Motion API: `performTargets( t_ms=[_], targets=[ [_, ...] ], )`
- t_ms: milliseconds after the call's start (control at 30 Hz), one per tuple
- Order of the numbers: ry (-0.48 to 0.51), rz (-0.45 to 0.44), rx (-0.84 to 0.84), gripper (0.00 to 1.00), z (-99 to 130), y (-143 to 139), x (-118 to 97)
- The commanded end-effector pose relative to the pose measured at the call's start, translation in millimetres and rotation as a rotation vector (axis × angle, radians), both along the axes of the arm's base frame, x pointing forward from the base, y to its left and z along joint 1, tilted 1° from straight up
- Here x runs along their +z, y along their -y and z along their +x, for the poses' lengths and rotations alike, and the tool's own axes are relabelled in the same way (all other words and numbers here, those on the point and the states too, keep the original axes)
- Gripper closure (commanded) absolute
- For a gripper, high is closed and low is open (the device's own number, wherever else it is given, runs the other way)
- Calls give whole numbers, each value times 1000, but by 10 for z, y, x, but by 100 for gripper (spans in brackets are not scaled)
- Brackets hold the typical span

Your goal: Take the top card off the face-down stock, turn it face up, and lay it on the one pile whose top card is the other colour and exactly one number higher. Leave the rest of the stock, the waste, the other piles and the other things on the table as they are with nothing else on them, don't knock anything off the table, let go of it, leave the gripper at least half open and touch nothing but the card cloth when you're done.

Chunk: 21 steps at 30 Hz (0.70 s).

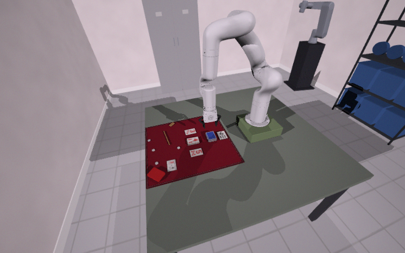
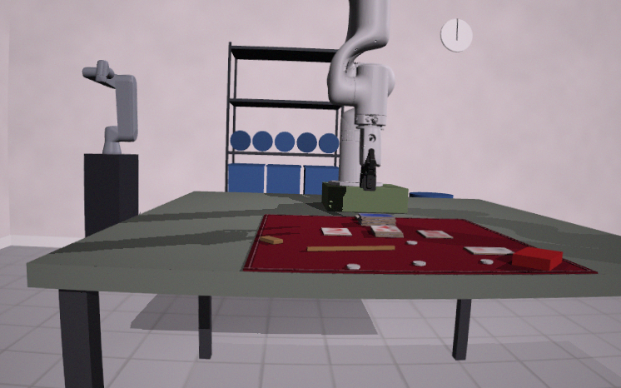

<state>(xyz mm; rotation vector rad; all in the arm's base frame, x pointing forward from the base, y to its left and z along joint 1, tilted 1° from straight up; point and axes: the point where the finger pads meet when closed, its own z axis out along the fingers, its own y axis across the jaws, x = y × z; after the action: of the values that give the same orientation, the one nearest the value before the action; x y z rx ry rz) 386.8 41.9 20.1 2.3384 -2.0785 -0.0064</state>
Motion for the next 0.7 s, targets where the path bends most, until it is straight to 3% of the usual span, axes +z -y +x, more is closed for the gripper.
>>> performTargets(
  t_ms=[0, 167, 667],
  targets=[
    [2, 0, -56, 0, 8, -1, 4],
    [2, -1, -145, 0, 9, -1, 5],
    [5, -6, -695, 0, 10, 0, 7]
  ],
)
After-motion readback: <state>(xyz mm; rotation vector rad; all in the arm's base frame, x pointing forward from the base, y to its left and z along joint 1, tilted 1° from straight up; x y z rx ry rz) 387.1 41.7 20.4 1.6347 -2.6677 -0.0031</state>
